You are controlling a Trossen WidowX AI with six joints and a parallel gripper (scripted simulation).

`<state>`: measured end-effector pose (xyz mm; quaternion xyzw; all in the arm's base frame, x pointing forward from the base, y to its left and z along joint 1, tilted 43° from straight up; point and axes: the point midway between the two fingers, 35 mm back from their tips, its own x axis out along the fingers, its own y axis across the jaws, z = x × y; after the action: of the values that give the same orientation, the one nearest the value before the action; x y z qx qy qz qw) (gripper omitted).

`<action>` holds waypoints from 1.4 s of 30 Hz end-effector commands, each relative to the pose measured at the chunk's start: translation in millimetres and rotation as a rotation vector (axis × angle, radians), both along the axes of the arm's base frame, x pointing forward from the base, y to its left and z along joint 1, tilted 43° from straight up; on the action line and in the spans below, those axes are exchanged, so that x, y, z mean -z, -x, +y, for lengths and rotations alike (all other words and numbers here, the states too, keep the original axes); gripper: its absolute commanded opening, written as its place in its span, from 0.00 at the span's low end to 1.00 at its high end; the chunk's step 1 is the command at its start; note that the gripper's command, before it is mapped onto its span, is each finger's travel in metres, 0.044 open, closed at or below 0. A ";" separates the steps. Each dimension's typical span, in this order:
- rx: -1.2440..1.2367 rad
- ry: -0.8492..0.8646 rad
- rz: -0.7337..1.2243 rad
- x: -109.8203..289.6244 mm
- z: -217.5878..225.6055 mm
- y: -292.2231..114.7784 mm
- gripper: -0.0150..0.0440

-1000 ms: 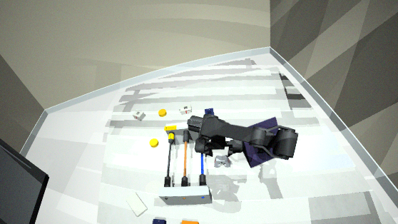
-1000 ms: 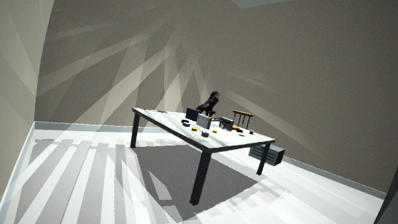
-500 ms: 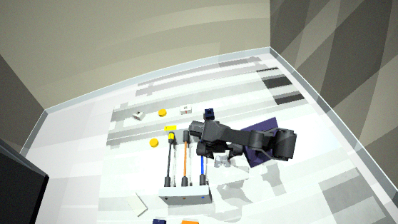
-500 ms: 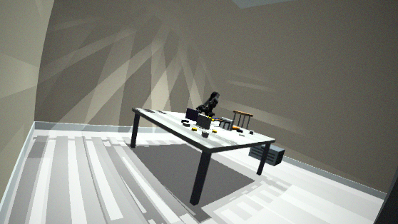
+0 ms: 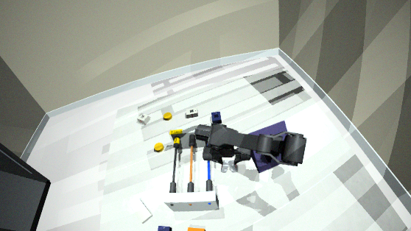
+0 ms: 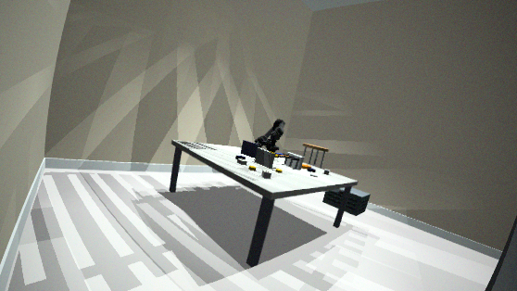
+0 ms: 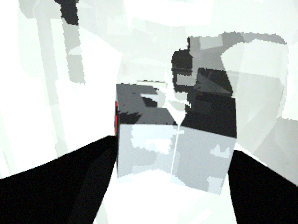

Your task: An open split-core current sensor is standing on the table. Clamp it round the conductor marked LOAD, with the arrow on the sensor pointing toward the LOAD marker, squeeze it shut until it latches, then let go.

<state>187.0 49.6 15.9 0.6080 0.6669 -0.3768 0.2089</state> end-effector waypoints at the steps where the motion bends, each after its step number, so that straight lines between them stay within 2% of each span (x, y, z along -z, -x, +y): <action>1: -0.001 0.001 -0.003 -0.2 -0.3 -0.6 0.60; 2: -0.001 0.001 -0.003 -0.2 -0.3 -0.6 0.59; 10: 0.002 0.005 -0.002 -17.4 -17.6 -9.3 0.25; 27: 0.005 0.000 0.005 -77.2 -70.9 -24.1 0.25; 33: 0.006 0.001 0.001 -79.6 -72.8 -27.3 0.25; 42: 0.027 0.020 -0.082 -71.6 -76.0 -79.1 0.25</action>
<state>241.7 -24.3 88.5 0.6181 0.6566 -0.3709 0.2220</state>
